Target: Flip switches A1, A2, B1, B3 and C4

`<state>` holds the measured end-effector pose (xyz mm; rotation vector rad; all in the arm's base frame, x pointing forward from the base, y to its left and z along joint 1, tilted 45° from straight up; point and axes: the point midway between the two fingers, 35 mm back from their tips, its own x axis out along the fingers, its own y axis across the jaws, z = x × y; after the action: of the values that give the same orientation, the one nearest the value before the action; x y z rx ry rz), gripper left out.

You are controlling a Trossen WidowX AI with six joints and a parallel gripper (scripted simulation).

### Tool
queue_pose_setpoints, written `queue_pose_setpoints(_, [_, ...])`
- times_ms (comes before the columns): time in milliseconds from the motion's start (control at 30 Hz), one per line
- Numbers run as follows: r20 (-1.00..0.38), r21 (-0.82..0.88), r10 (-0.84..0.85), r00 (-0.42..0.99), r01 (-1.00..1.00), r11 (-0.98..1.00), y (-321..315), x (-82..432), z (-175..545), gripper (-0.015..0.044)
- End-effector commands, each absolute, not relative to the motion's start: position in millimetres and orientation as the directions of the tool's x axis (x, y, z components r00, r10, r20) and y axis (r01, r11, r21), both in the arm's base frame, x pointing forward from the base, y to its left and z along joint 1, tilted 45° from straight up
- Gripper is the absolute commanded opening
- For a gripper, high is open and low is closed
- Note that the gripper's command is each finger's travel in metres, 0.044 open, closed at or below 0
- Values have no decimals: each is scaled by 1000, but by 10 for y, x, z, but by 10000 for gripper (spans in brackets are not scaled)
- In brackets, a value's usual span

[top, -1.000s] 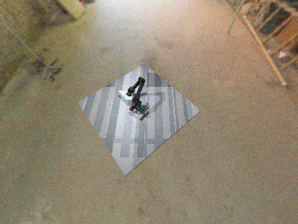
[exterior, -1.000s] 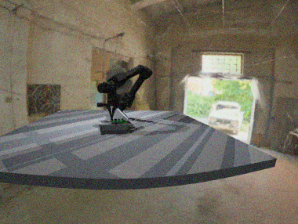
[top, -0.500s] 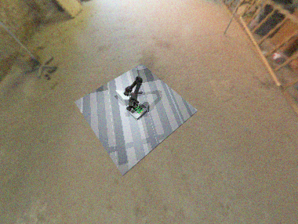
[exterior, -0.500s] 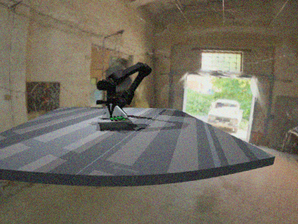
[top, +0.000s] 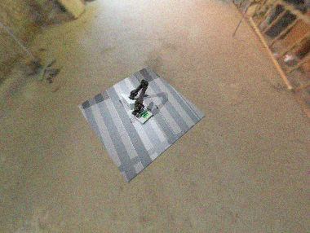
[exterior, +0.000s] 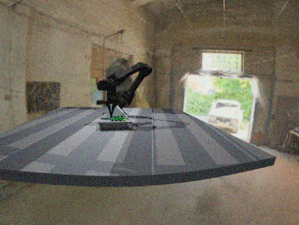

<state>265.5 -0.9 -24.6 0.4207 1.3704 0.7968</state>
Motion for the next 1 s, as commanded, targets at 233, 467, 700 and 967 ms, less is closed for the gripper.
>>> queue_pose_setpoints(233, [-698, 693, 716, 2, -250, 676, 7, 2652, -258, 0])
queue_pose_setpoints(467, [-698, 693, 716, 2, -250, 676, 14, 2651, -264, 0])
queue_pose_setpoints(700, [-698, 693, 716, 2, -250, 676, 20, 2651, -271, 0])
queue_pose_setpoints(967, [-698, 693, 716, 2, -250, 676, 28, 2651, -278, 0])
